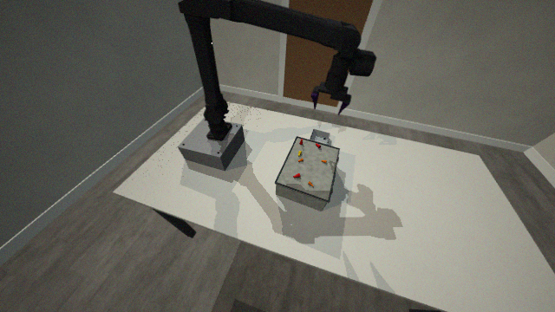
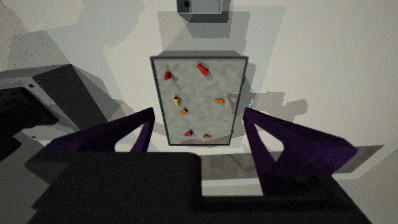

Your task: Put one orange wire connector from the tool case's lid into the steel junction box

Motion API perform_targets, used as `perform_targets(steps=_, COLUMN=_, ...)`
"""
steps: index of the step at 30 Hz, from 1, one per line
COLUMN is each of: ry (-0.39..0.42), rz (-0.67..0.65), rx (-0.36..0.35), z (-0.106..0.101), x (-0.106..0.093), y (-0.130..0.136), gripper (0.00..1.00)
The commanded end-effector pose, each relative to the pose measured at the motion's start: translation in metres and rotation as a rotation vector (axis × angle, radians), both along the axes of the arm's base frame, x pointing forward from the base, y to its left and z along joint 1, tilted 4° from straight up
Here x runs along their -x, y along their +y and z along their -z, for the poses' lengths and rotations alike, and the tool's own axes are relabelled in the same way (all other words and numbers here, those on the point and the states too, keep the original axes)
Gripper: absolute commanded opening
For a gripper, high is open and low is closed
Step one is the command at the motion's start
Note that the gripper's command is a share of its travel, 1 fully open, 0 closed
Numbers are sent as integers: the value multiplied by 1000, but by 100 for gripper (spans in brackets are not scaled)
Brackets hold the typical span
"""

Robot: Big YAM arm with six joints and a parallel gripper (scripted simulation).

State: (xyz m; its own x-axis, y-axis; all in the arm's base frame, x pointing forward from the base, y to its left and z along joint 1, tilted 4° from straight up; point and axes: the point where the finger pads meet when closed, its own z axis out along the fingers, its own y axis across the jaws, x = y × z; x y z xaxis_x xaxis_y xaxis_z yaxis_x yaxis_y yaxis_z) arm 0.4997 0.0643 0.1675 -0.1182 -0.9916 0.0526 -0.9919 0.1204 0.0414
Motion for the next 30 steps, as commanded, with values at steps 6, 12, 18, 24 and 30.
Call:
perform_targets(steps=6, ry=-33, rz=-17, rx=-5, z=-16, x=-16, y=6, gripper=100)
perform_targets(steps=12, ry=-25, rz=-16, rx=-4, z=-13, x=-15, y=6, gripper=100)
perform_targets(steps=18, ry=-11, rz=-15, rx=-2, z=-8, x=-11, y=5, gripper=100)
perform_targets(steps=24, ry=-6, rz=-15, rx=-1, z=-6, x=-9, y=5, gripper=100)
perform_targets(steps=30, ry=-5, rz=-15, rx=-1, z=-5, x=-9, y=5, gripper=100)
